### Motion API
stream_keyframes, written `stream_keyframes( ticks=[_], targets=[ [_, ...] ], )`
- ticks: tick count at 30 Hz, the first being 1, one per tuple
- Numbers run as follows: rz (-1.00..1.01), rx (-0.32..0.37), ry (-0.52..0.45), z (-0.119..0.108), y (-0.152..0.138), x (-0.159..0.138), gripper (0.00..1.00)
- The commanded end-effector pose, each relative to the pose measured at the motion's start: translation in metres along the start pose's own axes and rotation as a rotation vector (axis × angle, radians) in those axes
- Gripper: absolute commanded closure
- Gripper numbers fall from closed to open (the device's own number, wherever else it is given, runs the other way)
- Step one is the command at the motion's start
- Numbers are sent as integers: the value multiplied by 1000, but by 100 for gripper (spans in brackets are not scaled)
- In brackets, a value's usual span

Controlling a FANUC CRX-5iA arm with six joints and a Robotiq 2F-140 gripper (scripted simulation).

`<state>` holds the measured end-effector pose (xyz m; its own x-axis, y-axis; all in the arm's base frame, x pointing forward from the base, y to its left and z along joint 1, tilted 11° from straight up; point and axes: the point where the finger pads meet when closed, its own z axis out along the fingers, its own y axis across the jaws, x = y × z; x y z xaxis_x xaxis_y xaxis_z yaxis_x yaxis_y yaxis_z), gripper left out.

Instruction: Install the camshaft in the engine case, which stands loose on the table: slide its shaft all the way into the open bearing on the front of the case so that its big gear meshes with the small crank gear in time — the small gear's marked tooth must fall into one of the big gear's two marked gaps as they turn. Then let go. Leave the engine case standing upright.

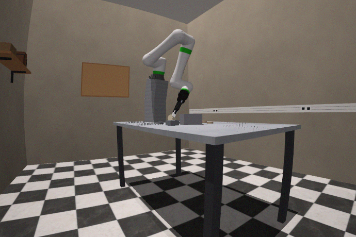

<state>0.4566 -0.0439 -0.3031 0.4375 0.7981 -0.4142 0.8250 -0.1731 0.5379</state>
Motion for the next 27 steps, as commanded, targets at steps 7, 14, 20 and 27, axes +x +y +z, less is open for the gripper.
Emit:
stream_keyframes(
  ticks=[7,14,20,27],
  targets=[
    [0,-1,0,0,0,0,71],
    [0,-1,0,0,0,0,86],
    [0,-1,0,0,0,0,86],
    [0,-1,0,0,0,0,86]
  ],
)
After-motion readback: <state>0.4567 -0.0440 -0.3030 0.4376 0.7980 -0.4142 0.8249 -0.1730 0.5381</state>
